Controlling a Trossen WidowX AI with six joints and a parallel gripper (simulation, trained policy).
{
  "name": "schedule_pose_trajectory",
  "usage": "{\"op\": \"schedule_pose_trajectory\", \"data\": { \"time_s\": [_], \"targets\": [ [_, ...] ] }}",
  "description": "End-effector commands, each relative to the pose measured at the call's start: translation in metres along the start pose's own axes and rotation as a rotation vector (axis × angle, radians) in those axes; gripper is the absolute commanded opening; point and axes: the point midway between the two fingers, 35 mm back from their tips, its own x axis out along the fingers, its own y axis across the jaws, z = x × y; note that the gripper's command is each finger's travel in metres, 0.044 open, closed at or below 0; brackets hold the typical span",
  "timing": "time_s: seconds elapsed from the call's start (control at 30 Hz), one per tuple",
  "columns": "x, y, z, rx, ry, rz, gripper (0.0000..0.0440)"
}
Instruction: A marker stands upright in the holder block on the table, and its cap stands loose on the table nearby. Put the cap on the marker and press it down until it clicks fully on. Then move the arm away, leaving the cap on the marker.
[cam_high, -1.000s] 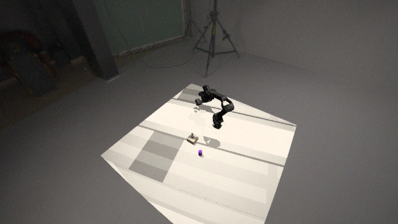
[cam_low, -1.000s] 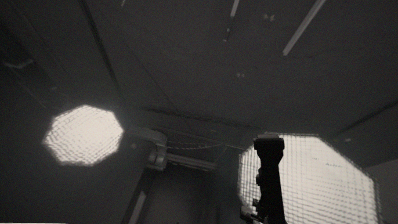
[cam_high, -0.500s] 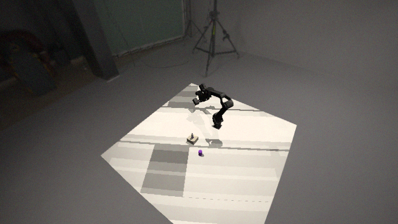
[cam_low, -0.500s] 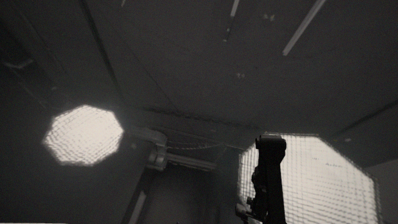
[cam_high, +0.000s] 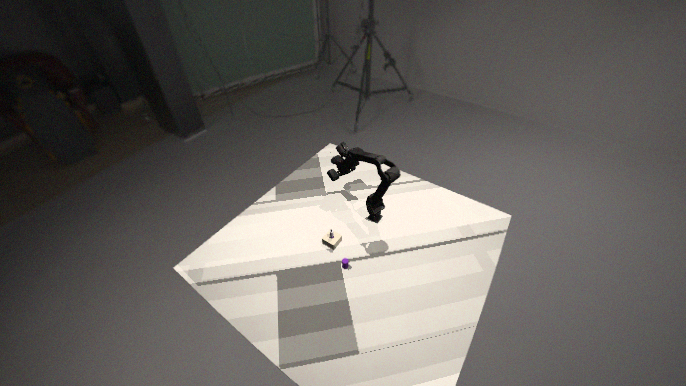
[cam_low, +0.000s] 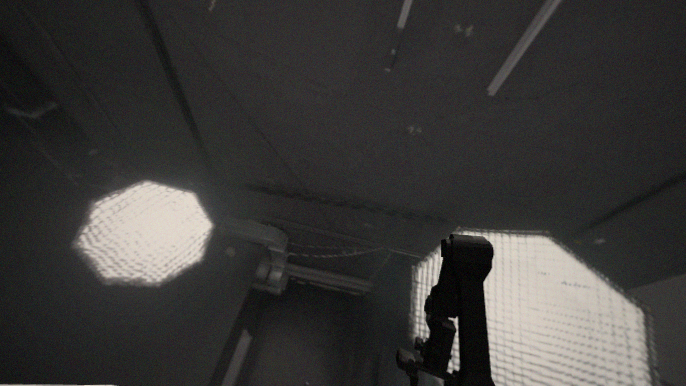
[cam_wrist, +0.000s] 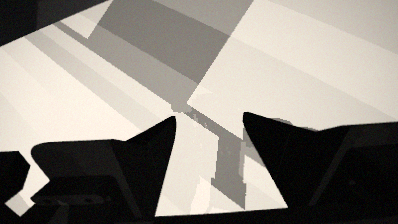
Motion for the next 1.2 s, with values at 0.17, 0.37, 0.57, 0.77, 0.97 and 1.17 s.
{"op": "schedule_pose_trajectory", "data": {
  "time_s": [0.17, 0.37, 0.57, 0.77, 0.97, 1.17],
  "targets": [
    [0.006, 0.012, 0.009, -0.025, 0.033, 0.006, 0.0312],
    [0.01, 0.022, 0.015, -0.046, 0.051, 0.011, 0.0311],
    [0.015, 0.033, 0.02, -0.064, 0.068, 0.015, 0.0311],
    [0.019, 0.044, 0.024, -0.081, 0.084, 0.019, 0.0311],
    [0.023, 0.055, 0.029, -0.096, 0.098, 0.021, 0.0311],
    [0.027, 0.067, 0.032, -0.109, 0.11, 0.024, 0.0311]
  ]
}}
